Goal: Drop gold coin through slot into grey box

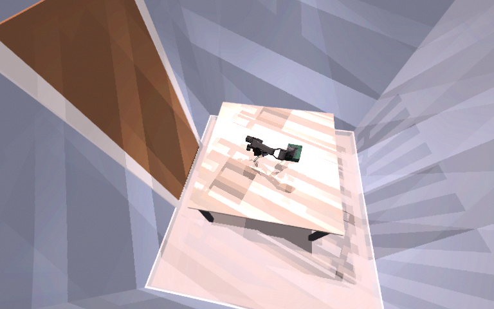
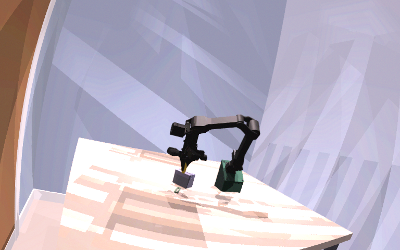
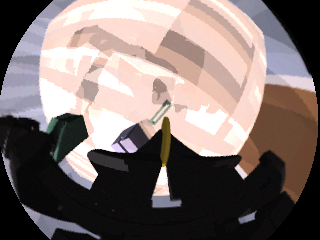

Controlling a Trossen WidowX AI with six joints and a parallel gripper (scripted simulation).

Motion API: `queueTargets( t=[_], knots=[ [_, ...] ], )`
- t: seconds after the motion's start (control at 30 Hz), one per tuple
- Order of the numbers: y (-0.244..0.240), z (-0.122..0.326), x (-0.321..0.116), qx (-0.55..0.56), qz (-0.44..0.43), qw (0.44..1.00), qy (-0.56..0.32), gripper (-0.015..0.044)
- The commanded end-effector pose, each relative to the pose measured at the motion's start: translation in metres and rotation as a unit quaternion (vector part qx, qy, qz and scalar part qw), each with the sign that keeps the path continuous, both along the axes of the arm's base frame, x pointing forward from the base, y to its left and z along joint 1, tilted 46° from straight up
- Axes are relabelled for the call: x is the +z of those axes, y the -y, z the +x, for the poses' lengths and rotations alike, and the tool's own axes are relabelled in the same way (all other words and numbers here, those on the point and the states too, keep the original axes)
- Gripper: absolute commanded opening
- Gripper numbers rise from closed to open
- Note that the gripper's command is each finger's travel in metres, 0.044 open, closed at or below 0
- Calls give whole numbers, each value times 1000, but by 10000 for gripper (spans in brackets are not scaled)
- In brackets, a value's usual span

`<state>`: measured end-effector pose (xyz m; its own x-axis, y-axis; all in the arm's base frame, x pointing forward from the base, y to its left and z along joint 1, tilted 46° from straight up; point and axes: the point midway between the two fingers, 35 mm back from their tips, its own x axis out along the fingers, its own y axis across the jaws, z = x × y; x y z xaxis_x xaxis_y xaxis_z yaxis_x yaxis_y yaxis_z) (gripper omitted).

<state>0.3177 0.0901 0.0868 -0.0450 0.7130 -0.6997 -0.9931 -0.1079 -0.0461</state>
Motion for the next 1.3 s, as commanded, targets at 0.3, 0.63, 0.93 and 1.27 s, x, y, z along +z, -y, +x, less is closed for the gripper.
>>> queueTargets(
  t=[0.3, 0.63, 0.93, 1.27],
  knots=[
    [-1, -5, 1, 152, 9, 976, 153, 0],
    [-1, -6, 2, 206, 13, 957, 207, 0],
    [15, -11, -13, 206, 10, 957, 206, 0],
    [33, -19, -30, 206, 7, 957, 206, 0]
  ],
)
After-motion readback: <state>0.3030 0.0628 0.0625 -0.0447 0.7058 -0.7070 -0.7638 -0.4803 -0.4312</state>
